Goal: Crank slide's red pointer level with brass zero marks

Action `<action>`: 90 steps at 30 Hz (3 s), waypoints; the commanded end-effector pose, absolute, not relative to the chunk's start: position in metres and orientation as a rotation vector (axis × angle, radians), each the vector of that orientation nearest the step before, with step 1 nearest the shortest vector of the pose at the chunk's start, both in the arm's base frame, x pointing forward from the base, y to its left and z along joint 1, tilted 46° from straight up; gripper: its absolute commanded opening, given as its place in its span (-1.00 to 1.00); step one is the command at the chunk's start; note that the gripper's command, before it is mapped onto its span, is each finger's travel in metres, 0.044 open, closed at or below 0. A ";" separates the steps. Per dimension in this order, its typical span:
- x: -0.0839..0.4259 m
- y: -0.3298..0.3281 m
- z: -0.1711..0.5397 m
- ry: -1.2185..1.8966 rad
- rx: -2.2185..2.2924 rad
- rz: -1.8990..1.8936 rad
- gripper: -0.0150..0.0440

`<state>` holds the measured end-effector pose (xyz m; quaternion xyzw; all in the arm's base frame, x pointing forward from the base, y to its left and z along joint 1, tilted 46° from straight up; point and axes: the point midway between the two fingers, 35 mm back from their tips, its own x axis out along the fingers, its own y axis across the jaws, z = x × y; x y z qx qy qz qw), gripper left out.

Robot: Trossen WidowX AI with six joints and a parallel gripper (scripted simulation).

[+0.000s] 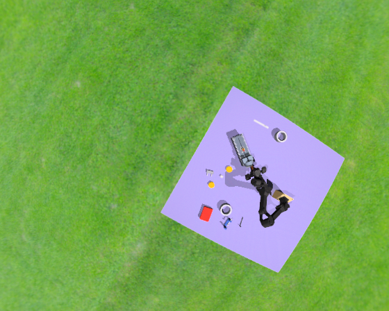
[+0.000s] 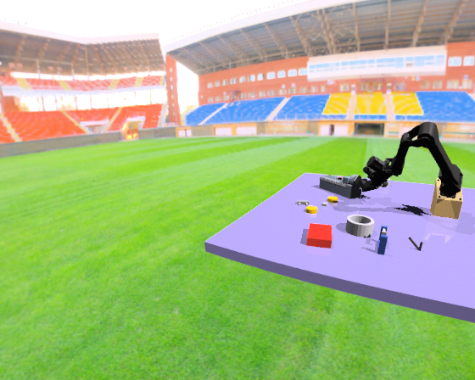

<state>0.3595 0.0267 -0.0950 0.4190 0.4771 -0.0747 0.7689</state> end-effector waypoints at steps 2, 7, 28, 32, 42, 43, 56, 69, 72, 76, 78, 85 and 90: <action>0.358 0.024 -0.095 1.034 0.909 -0.172 -0.49; 0.358 0.024 -0.095 1.034 0.909 -0.172 -0.49; 0.359 0.024 -0.094 1.034 0.909 -0.172 -0.49; 0.359 0.024 -0.094 1.034 0.909 -0.172 -0.49; 0.359 0.024 -0.094 1.034 0.909 -0.172 -0.49; 0.359 0.024 -0.094 1.034 0.909 -0.172 -0.49; 0.359 0.025 -0.095 1.035 0.913 -0.168 -0.49; 0.359 0.025 -0.095 1.035 0.913 -0.168 0.67; 0.359 0.025 -0.095 1.035 0.913 -0.168 0.93; 0.360 0.019 -0.090 1.035 0.912 -0.169 1.00; 0.362 0.012 -0.083 1.035 0.911 -0.169 1.00; 0.364 -0.011 -0.060 1.034 0.911 -0.169 1.00; 0.370 -0.028 -0.046 1.035 0.909 -0.173 1.00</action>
